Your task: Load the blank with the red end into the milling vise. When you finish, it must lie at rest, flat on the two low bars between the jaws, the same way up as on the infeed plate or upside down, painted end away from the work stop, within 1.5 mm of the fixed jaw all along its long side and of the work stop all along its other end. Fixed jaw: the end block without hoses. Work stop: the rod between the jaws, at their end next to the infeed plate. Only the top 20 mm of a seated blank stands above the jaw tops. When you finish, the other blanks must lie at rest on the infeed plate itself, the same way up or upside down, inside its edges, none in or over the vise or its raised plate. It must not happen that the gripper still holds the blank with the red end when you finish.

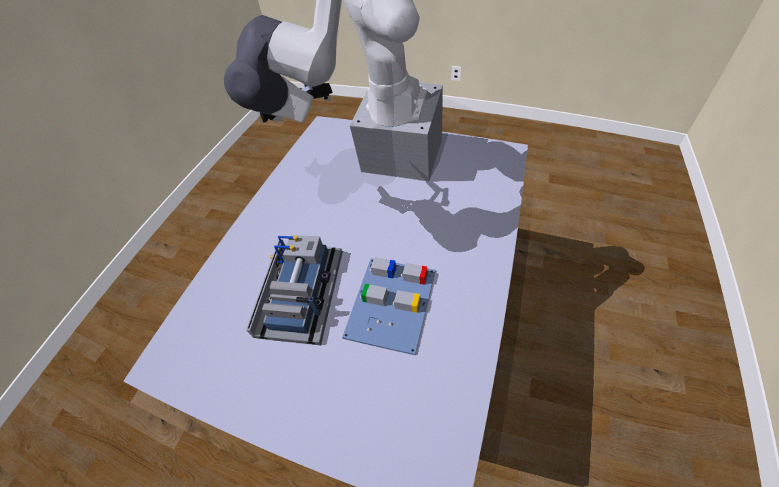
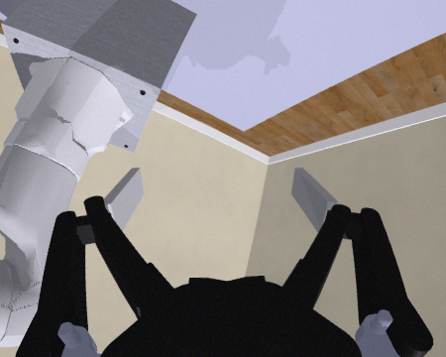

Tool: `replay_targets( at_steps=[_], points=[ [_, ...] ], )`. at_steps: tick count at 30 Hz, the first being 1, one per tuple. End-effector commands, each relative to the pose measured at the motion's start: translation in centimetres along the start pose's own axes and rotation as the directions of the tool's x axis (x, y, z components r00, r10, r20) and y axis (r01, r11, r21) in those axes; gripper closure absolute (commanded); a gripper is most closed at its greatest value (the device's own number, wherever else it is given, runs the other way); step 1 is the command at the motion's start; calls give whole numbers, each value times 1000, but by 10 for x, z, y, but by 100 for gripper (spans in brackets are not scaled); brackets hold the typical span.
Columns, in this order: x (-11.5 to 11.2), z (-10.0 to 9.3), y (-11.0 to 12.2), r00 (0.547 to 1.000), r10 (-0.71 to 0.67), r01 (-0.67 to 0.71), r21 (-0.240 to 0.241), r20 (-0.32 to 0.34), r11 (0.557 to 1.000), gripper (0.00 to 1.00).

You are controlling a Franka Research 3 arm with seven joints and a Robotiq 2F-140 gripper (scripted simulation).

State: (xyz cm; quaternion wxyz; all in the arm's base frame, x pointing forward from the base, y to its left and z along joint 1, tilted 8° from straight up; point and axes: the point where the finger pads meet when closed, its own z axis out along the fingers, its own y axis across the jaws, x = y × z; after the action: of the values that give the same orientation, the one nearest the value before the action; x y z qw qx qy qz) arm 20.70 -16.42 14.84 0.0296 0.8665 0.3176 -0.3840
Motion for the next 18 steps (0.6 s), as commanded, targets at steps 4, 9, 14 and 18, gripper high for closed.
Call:
replay_targets(
  at_steps=[4, 9, 14, 18],
  points=[
    [16, -14, -8, 995, -96, 98, -87, 29, 991, 0],
    [27, -23, -14, 986, -157, 163, -143, 52, 976, 0],
    [27, -23, -14, 986, -157, 163, -143, 52, 976, 0],
    [27, -23, -14, 986, -157, 163, -143, 52, 976, 0]
  ],
)
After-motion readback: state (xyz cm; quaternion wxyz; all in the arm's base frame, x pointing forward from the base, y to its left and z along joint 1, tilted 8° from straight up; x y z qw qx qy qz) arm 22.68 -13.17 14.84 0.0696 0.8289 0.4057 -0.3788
